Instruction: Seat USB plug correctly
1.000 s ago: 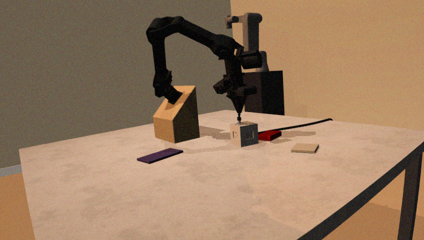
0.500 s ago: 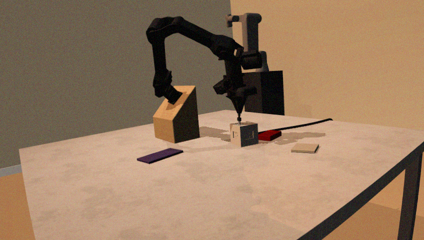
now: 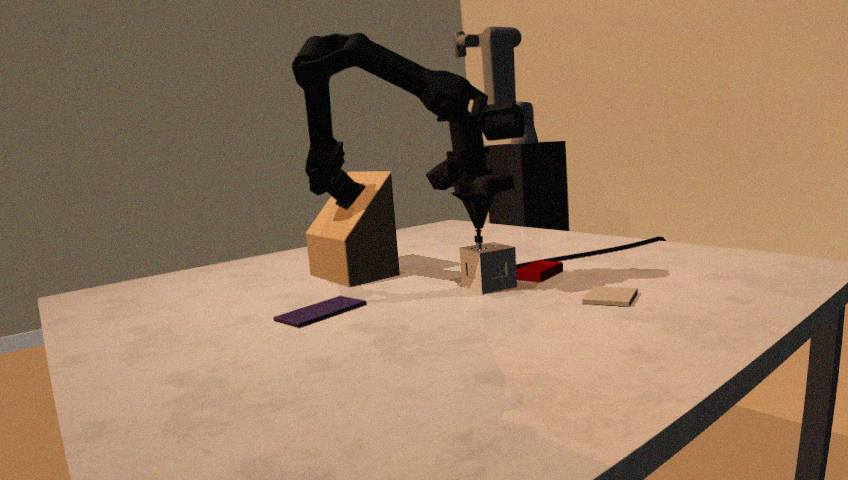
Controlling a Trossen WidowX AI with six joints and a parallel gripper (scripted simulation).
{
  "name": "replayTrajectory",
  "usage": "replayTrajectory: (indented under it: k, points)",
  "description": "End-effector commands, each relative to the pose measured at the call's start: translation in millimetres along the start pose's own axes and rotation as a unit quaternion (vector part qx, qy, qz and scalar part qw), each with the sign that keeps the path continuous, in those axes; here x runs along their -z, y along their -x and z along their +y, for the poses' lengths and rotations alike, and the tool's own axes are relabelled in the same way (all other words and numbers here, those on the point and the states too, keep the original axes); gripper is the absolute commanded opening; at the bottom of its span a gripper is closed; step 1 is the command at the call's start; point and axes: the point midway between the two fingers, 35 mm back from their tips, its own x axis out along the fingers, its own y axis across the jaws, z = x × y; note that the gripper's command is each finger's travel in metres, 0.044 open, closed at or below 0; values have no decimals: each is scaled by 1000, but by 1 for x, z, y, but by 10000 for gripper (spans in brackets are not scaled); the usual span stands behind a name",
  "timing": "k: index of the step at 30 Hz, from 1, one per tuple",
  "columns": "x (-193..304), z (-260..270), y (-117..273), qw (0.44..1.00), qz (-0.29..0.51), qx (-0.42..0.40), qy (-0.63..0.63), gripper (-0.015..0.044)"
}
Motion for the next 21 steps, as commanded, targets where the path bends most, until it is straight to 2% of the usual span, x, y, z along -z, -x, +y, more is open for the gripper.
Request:
replayTrajectory:
  k: [1,21]
  points:
    - [0,0,-1,1000,-1,0,3,0]
    - [0,0,-4,1000,-1,0,3,0]
